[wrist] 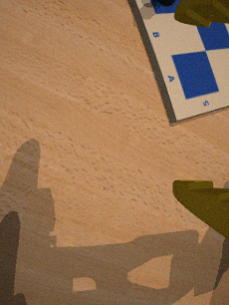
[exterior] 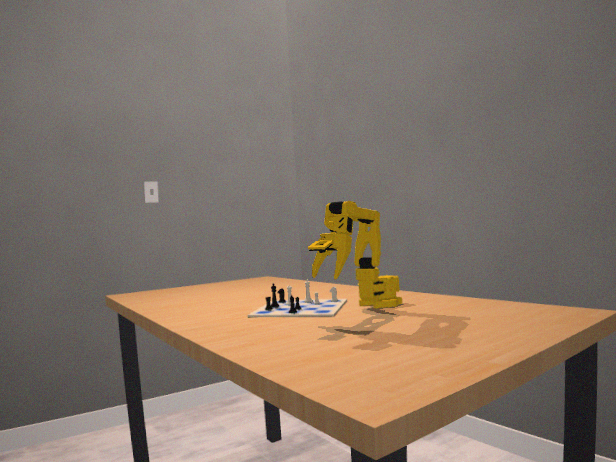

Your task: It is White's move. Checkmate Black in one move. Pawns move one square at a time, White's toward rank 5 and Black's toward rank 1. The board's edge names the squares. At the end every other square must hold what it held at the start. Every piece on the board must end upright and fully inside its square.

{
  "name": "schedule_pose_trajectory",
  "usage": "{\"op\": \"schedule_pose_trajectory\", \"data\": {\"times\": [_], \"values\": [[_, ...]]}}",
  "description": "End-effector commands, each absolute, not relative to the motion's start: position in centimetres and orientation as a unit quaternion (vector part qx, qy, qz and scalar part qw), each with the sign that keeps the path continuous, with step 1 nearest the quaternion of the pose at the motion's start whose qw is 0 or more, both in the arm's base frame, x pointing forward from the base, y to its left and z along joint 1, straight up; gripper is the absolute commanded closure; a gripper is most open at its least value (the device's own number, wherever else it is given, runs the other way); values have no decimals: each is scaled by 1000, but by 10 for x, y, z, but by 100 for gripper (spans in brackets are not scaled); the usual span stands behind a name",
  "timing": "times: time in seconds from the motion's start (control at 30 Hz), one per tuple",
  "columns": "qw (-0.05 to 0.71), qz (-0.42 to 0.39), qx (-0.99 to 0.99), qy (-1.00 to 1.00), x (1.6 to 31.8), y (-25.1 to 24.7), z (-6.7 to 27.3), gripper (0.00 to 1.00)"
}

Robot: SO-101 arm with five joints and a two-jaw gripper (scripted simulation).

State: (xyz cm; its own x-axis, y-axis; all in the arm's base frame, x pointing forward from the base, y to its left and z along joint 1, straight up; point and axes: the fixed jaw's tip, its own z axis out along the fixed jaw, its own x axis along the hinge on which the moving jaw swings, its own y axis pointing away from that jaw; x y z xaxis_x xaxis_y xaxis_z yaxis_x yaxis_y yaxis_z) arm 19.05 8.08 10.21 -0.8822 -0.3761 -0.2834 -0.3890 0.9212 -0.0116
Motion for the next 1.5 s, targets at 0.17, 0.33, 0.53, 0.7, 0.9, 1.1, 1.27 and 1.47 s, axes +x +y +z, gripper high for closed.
{"op": "schedule_pose_trajectory", "data": {"times": [0.17, 0.33, 0.53, 0.7, 0.9, 1.1, 1.27, 1.47], "values": [[135, 45, -345, 928, 153, 133, 104, 62], [133, 49, -374, 916, 143, 142, 104, 61], [132, 53, -405, 903, 133, 150, 104, 60], [131, 54, -411, 901, 131, 151, 104, 60], [131, 54, -411, 901, 131, 151, 104, 60], [131, 54, -411, 901, 131, 151, 104, 60], [131, 54, -411, 901, 131, 151, 104, 60], [131, 54, -411, 901, 131, 151, 104, 60]]}}
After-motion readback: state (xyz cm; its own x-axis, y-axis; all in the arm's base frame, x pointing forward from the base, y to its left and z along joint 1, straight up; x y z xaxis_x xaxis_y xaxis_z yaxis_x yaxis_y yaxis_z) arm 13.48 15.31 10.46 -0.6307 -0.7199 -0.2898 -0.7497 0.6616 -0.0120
